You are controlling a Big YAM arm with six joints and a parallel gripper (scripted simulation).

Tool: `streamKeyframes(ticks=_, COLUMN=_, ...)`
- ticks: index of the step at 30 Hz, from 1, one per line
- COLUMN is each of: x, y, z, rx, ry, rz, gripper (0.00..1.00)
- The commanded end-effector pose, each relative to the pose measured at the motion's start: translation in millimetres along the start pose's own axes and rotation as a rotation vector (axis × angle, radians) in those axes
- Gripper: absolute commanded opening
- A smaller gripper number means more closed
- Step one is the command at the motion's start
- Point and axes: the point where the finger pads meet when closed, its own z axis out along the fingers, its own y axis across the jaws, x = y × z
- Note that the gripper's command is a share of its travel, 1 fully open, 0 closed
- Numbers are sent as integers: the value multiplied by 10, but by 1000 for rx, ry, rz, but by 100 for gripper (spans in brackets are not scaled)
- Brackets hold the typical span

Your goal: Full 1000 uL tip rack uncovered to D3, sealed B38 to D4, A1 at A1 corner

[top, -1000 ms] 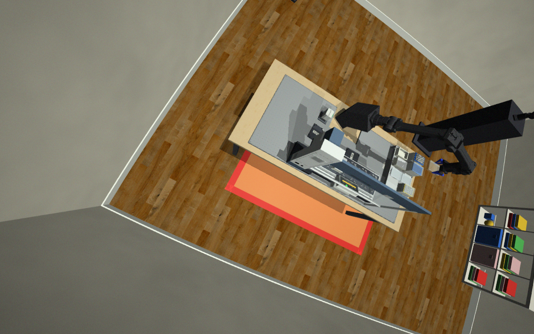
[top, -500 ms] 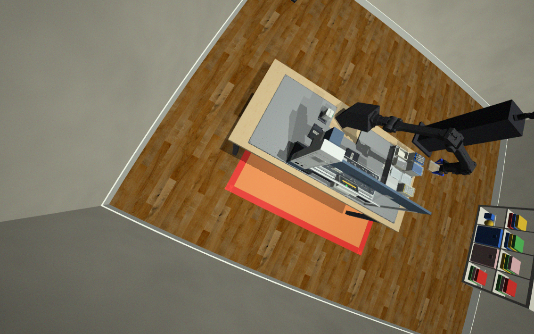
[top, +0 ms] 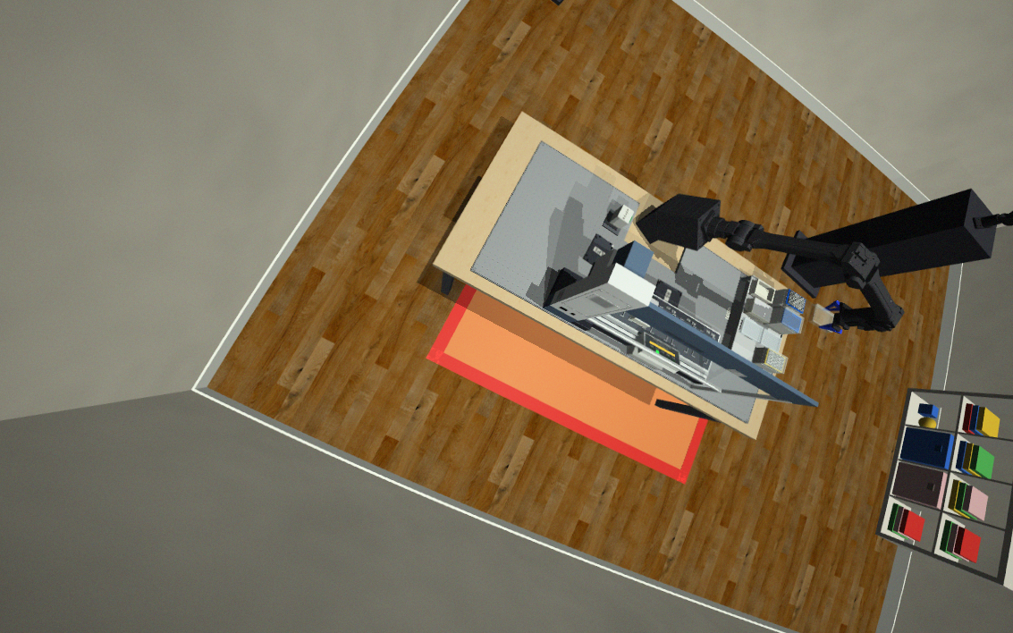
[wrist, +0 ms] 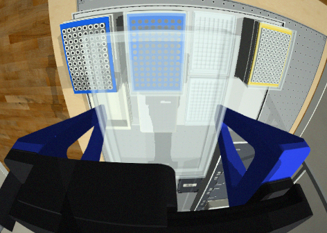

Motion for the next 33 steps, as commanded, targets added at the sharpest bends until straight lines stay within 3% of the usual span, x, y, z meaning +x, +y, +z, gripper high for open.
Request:
streamKeyframes(ticks=1, x=55, y=-110, z=-220, rx=6, ry=-48, rz=9, gripper=0)
streamKeyframes(ticks=9, x=456, y=-95, z=-192, rx=7, ry=-45, rz=10, gripper=0)
streamKeyframes(ticks=11, x=456, y=-95, z=-192, rx=7, ry=-45, rz=10, gripper=0)
streamKeyframes(ticks=12, x=506, y=-19, z=-51, rx=2, ry=-20, rz=-1, gripper=0)
streamKeyframes(ticks=13, x=552, y=-67, z=-191, rx=4, ry=-46, rz=7, gripper=0)
streamKeyframes(ticks=33, x=1455, y=-26, z=-139, rx=7, ry=-39, rz=8, gripper=0)
